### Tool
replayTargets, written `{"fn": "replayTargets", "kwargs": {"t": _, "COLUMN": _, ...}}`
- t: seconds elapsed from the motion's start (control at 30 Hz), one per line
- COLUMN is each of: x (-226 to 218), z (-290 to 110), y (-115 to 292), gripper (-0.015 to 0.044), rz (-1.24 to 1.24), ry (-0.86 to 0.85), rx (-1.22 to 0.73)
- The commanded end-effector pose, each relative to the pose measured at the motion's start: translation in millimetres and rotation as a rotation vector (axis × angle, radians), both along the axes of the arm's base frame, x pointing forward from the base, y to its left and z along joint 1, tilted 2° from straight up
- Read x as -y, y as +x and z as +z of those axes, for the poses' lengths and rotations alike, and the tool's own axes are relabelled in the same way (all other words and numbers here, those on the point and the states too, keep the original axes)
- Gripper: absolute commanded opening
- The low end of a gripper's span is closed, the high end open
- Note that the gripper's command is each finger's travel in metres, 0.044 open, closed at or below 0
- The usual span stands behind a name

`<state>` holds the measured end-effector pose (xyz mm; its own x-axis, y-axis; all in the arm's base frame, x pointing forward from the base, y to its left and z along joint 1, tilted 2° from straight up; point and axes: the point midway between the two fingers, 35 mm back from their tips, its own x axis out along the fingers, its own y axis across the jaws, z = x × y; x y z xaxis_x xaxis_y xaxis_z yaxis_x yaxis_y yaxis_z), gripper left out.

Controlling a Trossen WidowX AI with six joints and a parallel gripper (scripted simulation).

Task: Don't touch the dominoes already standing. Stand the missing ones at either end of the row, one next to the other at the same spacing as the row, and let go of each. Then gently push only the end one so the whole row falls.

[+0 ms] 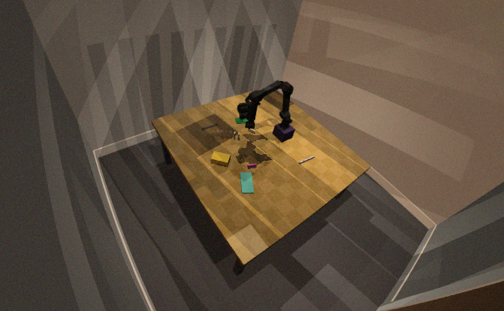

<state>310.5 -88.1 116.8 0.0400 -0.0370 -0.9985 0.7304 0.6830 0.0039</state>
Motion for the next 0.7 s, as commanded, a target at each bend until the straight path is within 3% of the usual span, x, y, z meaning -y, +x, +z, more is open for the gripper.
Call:
{"fn": "replayTargets", "kwargs": {"t": 0.0, "x": 44.7, "z": 5.0, "y": -4.3, "gripper": 0.0107, "rz": -0.062, "ry": -0.004, "rx": 0.014}}
{"fn": "replayTargets", "kwargs": {"t": 0.17, "x": 54.3, "z": 1.4, "y": -4.7, "gripper": 0.0107, "rz": -0.074, "ry": -0.006, "rx": 0.017}}
{"fn": "replayTargets", "kwargs": {"t": 0.67, "x": 60.6, "z": -94.0, "y": 4.4, "gripper": 0.0107, "rz": -0.074, "ry": -0.006, "rx": 0.019}}
